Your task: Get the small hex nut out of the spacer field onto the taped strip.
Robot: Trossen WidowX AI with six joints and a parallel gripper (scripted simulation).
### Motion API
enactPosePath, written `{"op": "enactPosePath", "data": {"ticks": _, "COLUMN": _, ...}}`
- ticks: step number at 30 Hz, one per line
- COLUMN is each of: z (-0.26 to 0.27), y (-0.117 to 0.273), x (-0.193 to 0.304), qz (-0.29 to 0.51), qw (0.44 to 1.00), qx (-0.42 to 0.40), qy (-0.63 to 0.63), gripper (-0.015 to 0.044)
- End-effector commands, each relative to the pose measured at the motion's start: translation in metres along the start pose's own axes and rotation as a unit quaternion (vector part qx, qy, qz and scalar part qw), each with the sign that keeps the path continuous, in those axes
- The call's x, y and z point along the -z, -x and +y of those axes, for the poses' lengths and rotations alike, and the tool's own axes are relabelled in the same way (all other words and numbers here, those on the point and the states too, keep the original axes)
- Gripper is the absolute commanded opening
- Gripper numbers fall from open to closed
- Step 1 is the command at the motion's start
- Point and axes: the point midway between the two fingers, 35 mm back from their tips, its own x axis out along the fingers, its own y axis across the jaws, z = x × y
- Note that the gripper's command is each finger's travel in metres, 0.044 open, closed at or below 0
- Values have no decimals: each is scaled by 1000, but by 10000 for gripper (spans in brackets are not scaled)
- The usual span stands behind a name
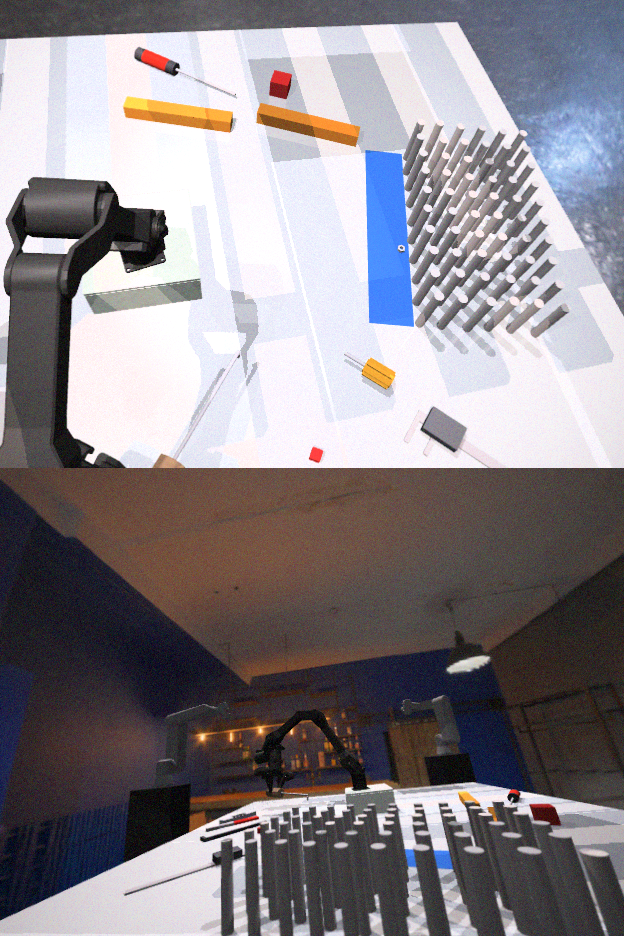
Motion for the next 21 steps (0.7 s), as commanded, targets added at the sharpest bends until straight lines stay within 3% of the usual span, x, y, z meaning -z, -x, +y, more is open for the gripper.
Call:
{"op": "enactPosePath", "data": {"ticks": 1, "z": -1, "y": -5, "x": 1, "qz": 4, "qw": 1000, "qx": -2, "qy": -3, "gripper": 0}}
{"op": "enactPosePath", "data": {"ticks": 21, "z": -8, "y": -24, "x": -3, "qz": 4, "qw": 1000, "qx": -2, "qy": -3, "gripper": 0}}
